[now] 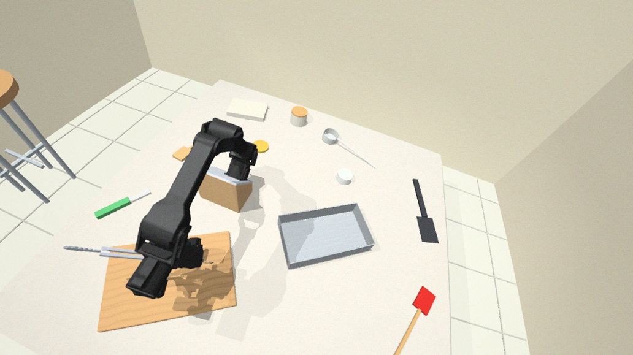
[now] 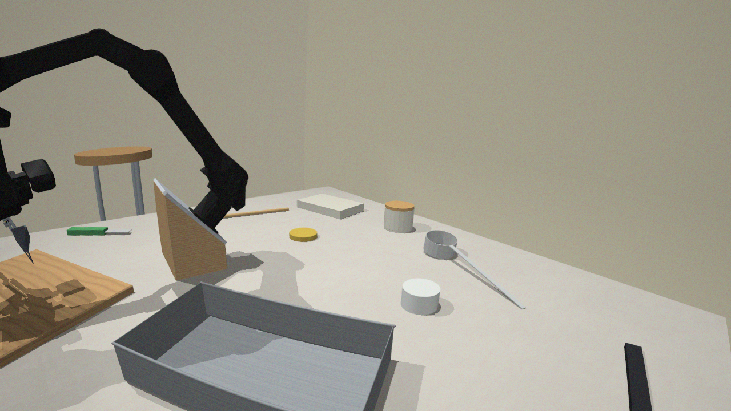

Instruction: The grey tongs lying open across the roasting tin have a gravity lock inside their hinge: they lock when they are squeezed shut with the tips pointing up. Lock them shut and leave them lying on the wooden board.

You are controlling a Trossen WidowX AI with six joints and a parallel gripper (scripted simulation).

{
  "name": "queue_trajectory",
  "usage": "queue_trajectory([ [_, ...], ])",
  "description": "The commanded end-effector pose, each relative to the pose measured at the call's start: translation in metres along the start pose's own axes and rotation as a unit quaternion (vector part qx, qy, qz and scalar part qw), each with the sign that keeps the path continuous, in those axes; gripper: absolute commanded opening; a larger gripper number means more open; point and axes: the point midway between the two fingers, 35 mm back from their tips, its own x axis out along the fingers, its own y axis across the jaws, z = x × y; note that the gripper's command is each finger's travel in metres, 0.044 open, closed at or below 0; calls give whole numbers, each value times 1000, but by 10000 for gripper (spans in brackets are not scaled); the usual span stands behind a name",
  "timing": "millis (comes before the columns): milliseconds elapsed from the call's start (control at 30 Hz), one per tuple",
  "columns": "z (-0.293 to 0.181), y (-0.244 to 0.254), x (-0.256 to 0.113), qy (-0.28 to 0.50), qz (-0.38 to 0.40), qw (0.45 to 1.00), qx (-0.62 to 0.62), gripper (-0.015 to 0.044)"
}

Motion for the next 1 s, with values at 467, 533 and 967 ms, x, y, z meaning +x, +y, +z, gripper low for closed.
queue_trajectory([
  [467,12,4,-24,312,-29,949,25,-150],
  [533,14,4,-27,336,-35,941,27,-150],
  [967,15,5,-29,345,-37,937,28,-150],
])
